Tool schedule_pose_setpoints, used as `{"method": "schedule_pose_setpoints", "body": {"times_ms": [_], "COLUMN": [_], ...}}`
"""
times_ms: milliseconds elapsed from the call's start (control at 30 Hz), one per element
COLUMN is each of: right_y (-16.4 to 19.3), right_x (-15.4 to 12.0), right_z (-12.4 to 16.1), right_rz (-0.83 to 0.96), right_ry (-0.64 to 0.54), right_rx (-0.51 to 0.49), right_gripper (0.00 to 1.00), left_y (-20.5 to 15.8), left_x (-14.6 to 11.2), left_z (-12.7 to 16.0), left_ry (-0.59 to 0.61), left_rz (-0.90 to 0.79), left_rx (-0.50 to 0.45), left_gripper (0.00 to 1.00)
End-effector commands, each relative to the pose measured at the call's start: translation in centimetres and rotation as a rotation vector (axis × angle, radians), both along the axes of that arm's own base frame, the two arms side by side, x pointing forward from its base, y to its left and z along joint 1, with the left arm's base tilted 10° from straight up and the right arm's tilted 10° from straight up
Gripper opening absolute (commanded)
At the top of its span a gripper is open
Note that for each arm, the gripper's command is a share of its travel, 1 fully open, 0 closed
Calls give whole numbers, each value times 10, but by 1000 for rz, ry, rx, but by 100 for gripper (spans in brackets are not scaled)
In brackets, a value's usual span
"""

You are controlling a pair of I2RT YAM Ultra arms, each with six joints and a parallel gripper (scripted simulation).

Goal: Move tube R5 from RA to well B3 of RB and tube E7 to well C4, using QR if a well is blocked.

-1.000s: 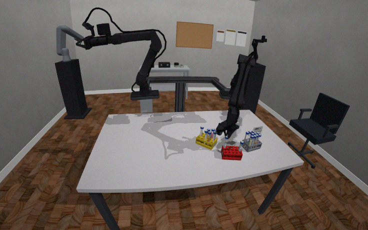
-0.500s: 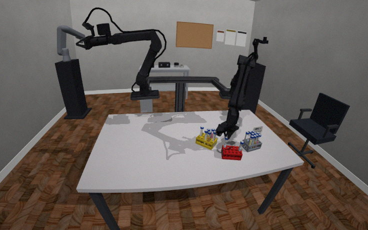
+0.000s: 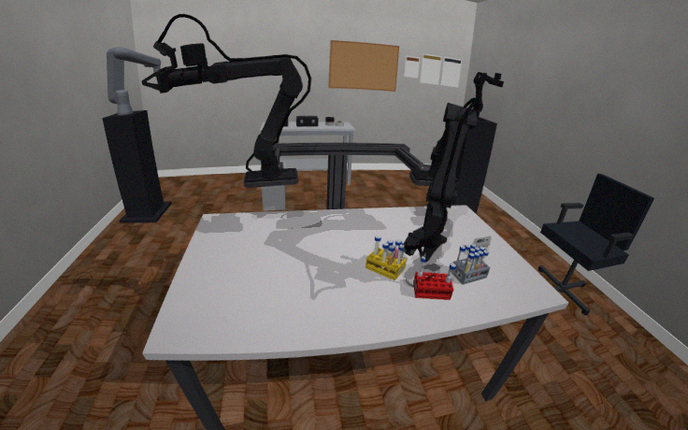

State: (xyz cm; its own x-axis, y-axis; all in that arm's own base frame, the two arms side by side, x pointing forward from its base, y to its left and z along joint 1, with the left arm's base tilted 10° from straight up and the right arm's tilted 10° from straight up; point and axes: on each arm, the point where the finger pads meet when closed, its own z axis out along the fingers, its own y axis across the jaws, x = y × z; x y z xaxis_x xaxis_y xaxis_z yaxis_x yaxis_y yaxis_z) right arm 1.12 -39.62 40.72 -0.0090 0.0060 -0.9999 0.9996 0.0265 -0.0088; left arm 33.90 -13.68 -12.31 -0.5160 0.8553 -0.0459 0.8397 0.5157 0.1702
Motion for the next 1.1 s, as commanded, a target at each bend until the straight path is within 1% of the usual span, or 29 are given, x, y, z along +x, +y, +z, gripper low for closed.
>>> {"method": "schedule_pose_setpoints", "body": {"times_ms": [0, 467, 500, 733, 767, 1067], "right_y": [12, 12, 12, 12, 12, 12], "right_x": [-8, -8, -8, -8, -8, -8], "right_z": [25, 25, 25, 25, 25, 25], "right_rz": [-22, -22, -22, -22, -22, -22], "right_ry": [-10, -10, -10, -10, -10, -10], "right_rx": [-50, -50, -50, -50, -50, -50], "right_gripper": [0, 0, 0, 0, 0, 0], "left_y": [-9, -9, -4, -4, -4, -4], "left_x": [12, 11, 5, 5, 5, 5], "left_z": [2, 0, 2, 2, 2, 2], "left_ry": [-27, -24, -14, -14, -14, -14], "left_rz": [-10, -10, -5, -5, -5, -5], "left_rx": [-21, -20, -10, -10, -10, -10], "left_gripper": [0, 0, 0, 0, 24, 24]}}
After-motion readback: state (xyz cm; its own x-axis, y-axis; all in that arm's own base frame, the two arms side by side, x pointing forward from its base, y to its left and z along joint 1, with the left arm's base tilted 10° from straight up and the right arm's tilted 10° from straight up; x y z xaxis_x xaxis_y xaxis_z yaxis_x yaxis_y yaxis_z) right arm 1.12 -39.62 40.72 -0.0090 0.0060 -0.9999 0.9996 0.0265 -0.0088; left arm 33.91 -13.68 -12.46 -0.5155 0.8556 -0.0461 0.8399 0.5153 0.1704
